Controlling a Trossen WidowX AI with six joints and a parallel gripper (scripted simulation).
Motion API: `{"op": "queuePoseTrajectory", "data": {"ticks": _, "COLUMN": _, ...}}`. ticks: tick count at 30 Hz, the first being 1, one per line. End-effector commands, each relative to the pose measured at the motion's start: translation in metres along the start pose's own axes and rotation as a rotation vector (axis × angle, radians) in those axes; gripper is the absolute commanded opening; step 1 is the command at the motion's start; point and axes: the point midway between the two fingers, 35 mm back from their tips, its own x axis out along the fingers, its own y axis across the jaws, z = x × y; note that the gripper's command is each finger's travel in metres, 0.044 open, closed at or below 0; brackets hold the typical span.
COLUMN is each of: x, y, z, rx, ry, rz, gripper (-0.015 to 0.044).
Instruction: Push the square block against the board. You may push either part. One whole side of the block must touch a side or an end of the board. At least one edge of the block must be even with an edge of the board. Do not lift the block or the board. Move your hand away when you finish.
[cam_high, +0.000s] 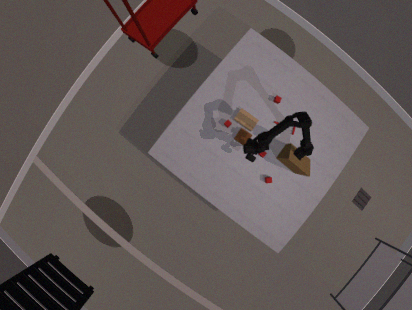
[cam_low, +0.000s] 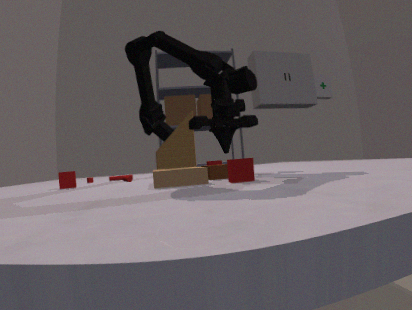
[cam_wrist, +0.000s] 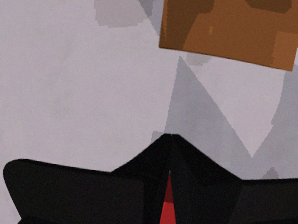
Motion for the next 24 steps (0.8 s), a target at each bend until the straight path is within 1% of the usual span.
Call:
{"op": "queuePoseTrajectory", "data": {"ticks": 1, "x": 0.0, "y": -0.002, "z": 0.001, "rx": 0.005, "ry": 0.0, "rz": 0.0, "gripper": 0.0}}
{"op": "queuePoseTrajectory", "data": {"ticks": 5, "x": -0.003, "y": -0.034, "z": 0.021, "rx": 0.081, "ry": 0.007, "rz": 0.001, "gripper": 0.0}}
{"op": "queuePoseTrajectory", "data": {"ticks": 10, "x": -0.003, "y": -0.037, "z": 0.022, "rx": 0.086, "ry": 0.008, "rz": 0.001, "gripper": 0.0}}
{"op": "queuePoseTrajectory", "data": {"ticks": 12, "x": 0.009, "y": -0.036, "z": 0.022, "rx": 0.086, "ry": 0.008, "rz": 0.001, "gripper": 0.0}}
{"op": "queuePoseTrajectory", "data": {"ticks": 14, "x": 0.04, "y": -0.037, "z": 0.022, "rx": 0.086, "ry": 0.007, "rz": -0.001, "gripper": 0.0}}
{"op": "queuePoseTrajectory", "data": {"ticks": 15, "x": 0.049, "y": -0.037, "z": 0.021, "rx": 0.086, "ry": 0.008, "rz": -0.002, "gripper": 0.0}}
{"op": "queuePoseTrajectory", "data": {"ticks": 24, "x": 0.052, "y": -0.038, "z": 0.022, "rx": 0.086, "ry": 0.008, "rz": -0.003, "gripper": 0.0}}
